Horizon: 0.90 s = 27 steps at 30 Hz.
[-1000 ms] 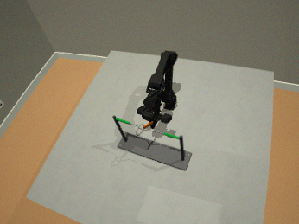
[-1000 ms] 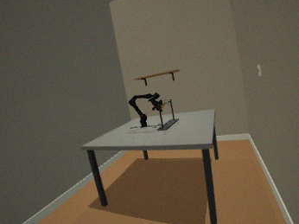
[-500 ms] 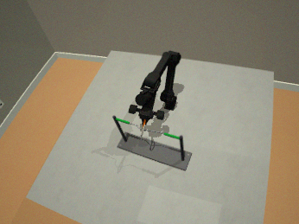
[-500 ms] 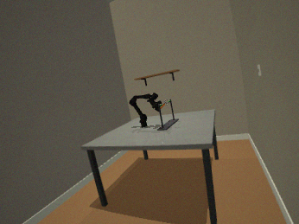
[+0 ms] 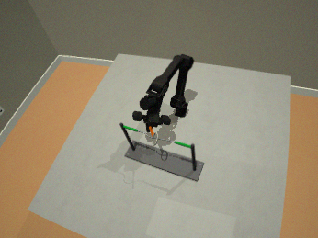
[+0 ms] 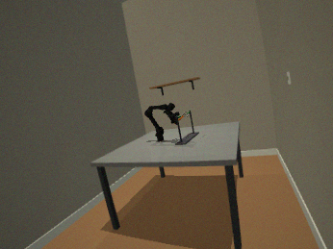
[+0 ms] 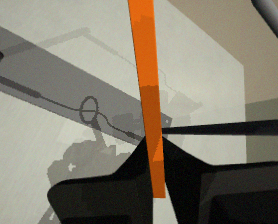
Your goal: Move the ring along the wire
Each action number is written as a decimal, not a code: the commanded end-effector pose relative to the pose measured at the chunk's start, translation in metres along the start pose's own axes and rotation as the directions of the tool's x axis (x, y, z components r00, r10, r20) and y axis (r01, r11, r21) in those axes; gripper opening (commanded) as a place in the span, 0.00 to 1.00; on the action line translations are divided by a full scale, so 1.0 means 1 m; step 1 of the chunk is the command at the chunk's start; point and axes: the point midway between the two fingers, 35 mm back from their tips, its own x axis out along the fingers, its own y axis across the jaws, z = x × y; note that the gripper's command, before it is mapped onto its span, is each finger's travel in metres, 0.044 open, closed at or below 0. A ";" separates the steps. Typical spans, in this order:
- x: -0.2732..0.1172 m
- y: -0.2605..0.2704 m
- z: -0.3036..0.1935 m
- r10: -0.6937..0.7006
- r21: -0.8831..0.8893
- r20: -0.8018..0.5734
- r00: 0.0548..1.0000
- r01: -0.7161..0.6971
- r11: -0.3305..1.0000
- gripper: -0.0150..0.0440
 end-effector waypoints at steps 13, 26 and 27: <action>0.001 0.020 0.001 0.059 0.037 0.029 0.998 -0.060 0.997 0.00; 0.000 0.067 0.007 0.192 0.272 0.091 0.977 -0.210 0.939 0.00; 0.000 0.071 0.009 0.201 0.292 0.101 0.974 -0.223 0.930 0.00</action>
